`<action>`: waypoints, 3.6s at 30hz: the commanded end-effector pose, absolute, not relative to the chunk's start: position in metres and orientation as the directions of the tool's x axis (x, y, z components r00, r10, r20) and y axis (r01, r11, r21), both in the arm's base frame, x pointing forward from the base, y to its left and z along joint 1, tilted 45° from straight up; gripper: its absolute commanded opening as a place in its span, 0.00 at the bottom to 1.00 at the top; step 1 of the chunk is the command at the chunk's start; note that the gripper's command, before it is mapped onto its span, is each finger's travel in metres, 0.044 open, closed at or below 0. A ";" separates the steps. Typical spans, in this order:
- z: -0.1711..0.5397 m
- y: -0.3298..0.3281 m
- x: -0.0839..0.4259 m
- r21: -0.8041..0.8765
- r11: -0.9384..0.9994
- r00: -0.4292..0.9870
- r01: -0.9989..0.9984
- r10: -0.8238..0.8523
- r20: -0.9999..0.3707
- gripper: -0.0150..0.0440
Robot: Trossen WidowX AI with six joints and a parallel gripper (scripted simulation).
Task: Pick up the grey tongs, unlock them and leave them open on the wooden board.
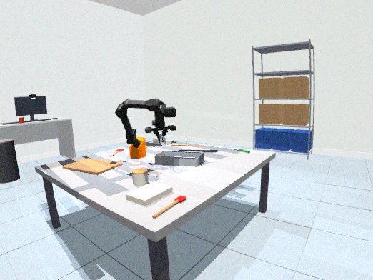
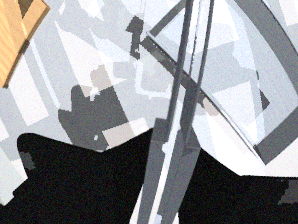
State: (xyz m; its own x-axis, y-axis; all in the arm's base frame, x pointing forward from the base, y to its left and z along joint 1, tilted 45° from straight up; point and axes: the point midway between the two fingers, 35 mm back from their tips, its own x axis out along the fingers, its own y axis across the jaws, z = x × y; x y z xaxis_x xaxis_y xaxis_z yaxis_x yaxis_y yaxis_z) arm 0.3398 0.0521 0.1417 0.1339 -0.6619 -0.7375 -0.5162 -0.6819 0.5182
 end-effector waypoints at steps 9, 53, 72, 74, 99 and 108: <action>0.193 -0.005 0.320 0.605 -0.726 0.135 -0.327 -0.670 -0.730 0.00; 0.260 -0.135 0.221 0.502 -0.634 0.025 -0.588 -0.634 -0.773 0.00; 0.259 -0.175 0.174 0.091 -0.108 -0.024 -0.990 -0.507 -0.861 0.00; 0.259 -0.179 0.169 0.048 -0.035 -0.024 -0.998 -0.495 -0.869 0.00; 0.265 -0.209 0.106 -0.358 0.769 0.038 -0.530 -0.401 -0.916 0.00; 0.269 -0.215 0.084 -0.404 0.897 0.074 -0.179 -0.398 -0.915 0.00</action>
State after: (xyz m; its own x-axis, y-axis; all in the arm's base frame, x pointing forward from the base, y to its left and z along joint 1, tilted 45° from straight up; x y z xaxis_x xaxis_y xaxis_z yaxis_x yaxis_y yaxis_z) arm 0.0897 -0.2147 0.2672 0.0584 -0.3945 -0.9170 -0.2765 0.8763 -0.3946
